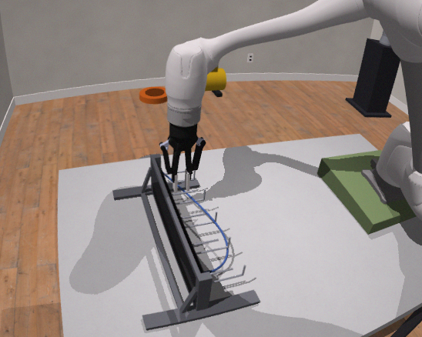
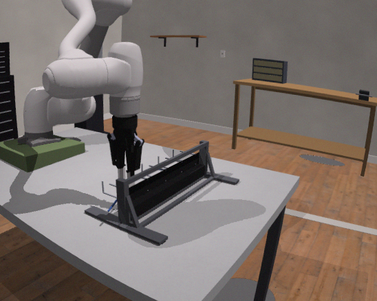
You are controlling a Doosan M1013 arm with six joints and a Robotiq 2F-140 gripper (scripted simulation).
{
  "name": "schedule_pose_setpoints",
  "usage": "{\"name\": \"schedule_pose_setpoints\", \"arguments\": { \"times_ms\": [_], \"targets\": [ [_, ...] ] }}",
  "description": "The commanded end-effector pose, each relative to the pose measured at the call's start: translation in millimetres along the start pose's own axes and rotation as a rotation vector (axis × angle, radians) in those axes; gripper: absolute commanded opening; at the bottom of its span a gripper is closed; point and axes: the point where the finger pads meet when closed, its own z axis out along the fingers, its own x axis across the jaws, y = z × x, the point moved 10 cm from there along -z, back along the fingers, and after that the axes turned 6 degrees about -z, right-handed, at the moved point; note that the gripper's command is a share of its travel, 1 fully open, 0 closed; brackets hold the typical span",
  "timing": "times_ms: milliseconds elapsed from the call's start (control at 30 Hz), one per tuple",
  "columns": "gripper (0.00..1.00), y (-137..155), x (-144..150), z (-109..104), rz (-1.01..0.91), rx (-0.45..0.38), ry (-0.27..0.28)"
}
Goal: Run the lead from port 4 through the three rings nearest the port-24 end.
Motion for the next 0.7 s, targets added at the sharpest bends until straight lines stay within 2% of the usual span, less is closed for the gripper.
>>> {"name": "schedule_pose_setpoints", "arguments": {
  "times_ms": [0,333,667],
  "targets": [
    [0.20,0.0,0.0,-0.2,0.000,0.000,0.000],
    [0.20,0.0,0.0,-2.4,0.000,0.000,0.000],
    [0.20,0.0,0.0,-16.2,0.000,0.000,0.000]
  ]
}}
